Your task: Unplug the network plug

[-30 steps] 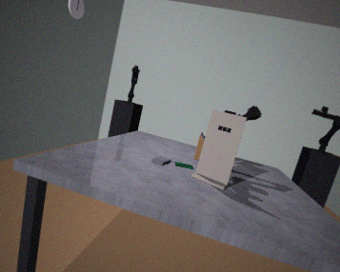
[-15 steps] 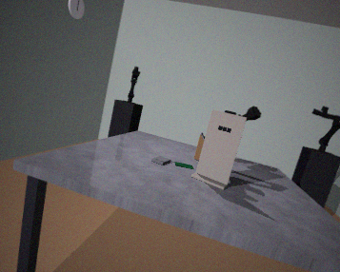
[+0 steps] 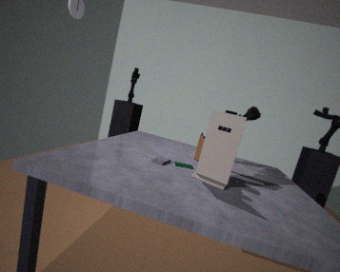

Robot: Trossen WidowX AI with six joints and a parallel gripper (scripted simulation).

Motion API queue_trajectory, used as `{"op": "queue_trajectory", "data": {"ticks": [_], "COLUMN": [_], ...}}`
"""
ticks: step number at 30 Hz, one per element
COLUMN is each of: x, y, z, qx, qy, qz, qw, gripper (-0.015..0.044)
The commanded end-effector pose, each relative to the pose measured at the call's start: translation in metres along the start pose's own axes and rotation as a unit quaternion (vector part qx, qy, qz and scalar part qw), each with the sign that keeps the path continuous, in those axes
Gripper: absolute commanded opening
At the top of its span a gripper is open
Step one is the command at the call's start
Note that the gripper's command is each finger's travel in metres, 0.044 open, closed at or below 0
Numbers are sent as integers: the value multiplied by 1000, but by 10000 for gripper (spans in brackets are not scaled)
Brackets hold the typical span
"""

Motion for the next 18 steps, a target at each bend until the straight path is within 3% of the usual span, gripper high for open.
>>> {"op": "queue_trajectory", "data": {"ticks": [1, 18], "x": [0, -3], "y": [-2, -1], "z": [3, 8], "qx": [-4, -4], "qy": [-2, -2], "qz": [0, 0], "qw": [1000, 1000], "gripper": [0, 0]}}
Point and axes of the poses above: the point midway between the two fingers, 35 mm back from their tips, its own z axis back along the fingers, its own y axis across the jaws, x = y × z, the point moved 1 cm from there along z, back along the fingers, and after that the axes turned 12 degrees about z, right-handed, at the moved point
